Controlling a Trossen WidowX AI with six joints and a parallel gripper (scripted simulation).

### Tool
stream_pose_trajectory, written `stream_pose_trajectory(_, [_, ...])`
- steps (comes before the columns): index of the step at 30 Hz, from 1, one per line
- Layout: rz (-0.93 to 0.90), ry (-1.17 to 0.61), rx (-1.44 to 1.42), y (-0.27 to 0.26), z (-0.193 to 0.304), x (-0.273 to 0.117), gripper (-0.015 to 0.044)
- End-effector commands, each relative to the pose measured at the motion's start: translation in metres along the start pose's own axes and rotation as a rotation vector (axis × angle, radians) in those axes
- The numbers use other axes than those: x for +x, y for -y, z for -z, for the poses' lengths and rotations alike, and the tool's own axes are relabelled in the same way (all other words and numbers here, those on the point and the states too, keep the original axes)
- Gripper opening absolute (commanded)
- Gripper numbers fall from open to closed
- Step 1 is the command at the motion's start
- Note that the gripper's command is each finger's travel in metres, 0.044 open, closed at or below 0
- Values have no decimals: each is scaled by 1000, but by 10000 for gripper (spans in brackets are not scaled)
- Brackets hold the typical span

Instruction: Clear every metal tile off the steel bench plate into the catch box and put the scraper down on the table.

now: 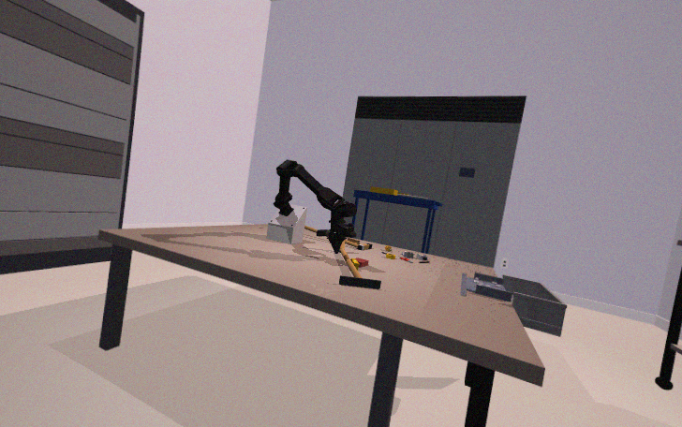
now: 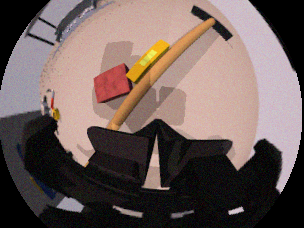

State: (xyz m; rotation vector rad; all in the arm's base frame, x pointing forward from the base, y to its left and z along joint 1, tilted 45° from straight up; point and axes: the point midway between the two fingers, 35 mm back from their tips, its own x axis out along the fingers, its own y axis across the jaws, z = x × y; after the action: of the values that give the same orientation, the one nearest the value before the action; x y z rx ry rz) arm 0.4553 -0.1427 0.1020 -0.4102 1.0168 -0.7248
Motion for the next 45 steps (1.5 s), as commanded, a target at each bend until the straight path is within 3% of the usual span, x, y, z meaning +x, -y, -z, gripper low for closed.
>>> stream_pose_trajectory(1, [-2, 1, 1, 0, 4, 9, 0])
stream_pose_trajectory(9, [4, 4, 12, 2, 11, 27, 0])
stream_pose_trajectory(45, [2, 4, 15, -21, -12, 32, 0])
